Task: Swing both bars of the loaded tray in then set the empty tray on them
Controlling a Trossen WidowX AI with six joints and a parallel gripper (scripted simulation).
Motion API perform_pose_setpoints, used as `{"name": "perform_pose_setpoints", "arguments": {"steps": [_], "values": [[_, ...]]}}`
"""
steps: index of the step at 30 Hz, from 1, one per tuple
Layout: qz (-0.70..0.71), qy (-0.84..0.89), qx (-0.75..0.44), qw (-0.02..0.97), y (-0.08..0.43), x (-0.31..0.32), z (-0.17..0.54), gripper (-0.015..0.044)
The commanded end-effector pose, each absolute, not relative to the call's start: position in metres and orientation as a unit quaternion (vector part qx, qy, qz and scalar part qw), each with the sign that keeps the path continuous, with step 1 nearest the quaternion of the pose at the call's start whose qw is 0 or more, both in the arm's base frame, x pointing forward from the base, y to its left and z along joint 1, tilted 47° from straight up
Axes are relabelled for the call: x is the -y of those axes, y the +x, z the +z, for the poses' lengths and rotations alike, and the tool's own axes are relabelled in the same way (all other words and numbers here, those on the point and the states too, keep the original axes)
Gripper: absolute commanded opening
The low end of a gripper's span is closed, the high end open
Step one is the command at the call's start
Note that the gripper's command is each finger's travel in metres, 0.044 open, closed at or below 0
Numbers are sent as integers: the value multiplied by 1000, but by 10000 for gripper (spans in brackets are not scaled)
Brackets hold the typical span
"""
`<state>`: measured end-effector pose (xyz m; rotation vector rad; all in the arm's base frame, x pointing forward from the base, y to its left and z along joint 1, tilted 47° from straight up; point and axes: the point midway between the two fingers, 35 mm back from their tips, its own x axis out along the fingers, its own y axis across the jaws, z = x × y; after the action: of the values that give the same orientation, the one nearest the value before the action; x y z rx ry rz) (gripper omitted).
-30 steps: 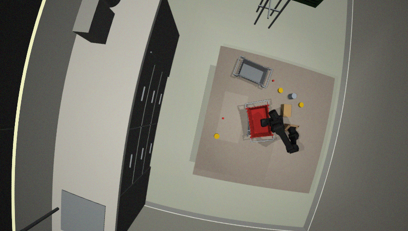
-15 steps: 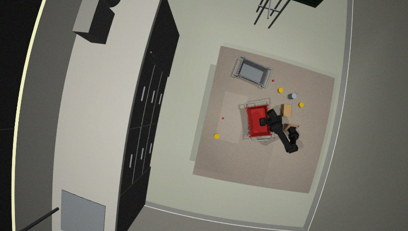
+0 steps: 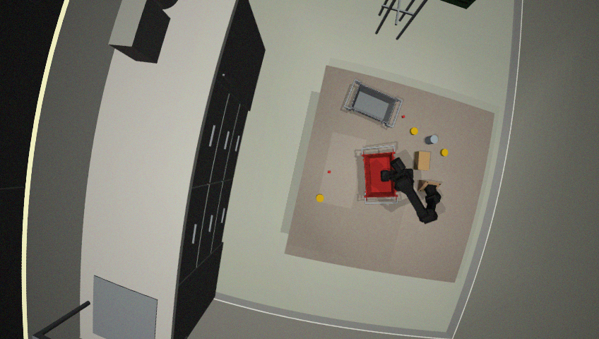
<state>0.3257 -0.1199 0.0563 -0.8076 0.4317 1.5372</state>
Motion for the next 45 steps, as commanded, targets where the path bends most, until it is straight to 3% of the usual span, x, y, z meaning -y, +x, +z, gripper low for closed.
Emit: {"name": "perform_pose_setpoints", "arguments": {"steps": [1,45], "values": [[669,-339,-193,633,324,118,54,0],[670,-332,-196,634,309,103,42,0]]}}
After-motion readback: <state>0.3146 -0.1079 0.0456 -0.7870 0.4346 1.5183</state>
